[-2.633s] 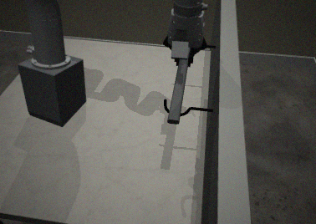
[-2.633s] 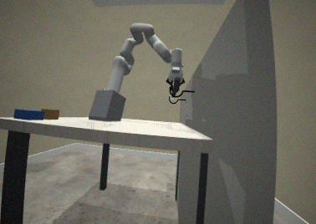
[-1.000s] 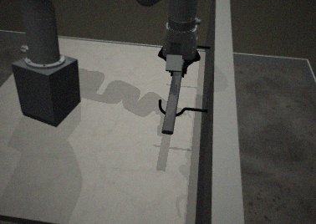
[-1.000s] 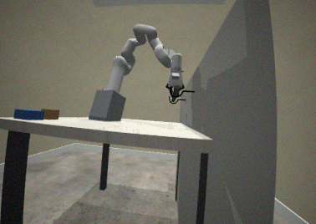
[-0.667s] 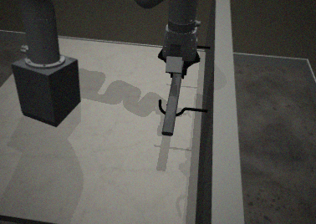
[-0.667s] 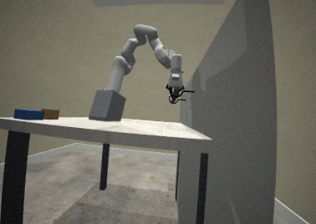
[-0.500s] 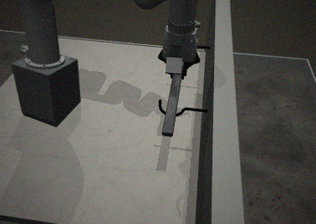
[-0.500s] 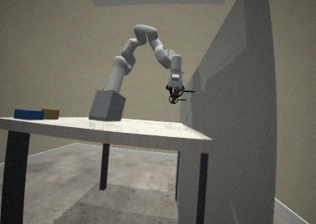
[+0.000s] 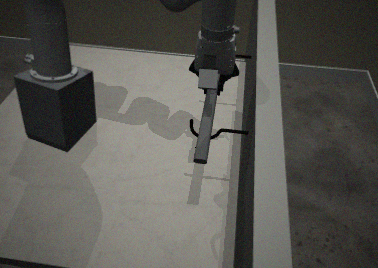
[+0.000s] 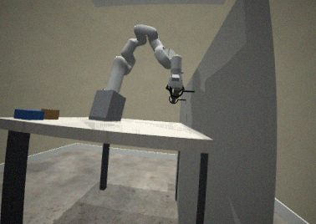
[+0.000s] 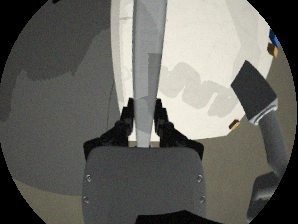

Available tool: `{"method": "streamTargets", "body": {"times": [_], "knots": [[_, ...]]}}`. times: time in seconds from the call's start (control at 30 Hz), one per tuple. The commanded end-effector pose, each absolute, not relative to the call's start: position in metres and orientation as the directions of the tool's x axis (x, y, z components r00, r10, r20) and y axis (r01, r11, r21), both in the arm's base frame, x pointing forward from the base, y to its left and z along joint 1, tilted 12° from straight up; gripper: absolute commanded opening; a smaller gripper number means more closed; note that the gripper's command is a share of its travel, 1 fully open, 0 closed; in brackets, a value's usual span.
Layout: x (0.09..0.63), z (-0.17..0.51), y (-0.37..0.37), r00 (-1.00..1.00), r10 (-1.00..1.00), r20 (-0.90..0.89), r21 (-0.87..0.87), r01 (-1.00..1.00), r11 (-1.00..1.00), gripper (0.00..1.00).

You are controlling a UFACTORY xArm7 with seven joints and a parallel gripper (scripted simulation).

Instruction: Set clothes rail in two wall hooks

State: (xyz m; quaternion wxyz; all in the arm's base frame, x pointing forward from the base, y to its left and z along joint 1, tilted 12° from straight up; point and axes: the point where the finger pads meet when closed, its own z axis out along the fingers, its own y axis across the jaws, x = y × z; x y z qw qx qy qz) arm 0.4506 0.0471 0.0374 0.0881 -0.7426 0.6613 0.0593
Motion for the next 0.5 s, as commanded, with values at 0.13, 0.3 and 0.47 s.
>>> {"method": "streamTargets", "body": {"times": [0.13,0.3,0.47], "knots": [[0.4523,0.039,0.0466,0.118,-0.972,-0.204,-0.057,-0.992,-0.109,0.0],[0.4523,0.039,0.0466,0.118,-0.972,-0.204,-0.057,-0.992,-0.109,0.0],[0.4523,0.0377,0.0469,0.118,-0.972,-0.204,-0.057,-0.992,-0.109,0.81]]}}
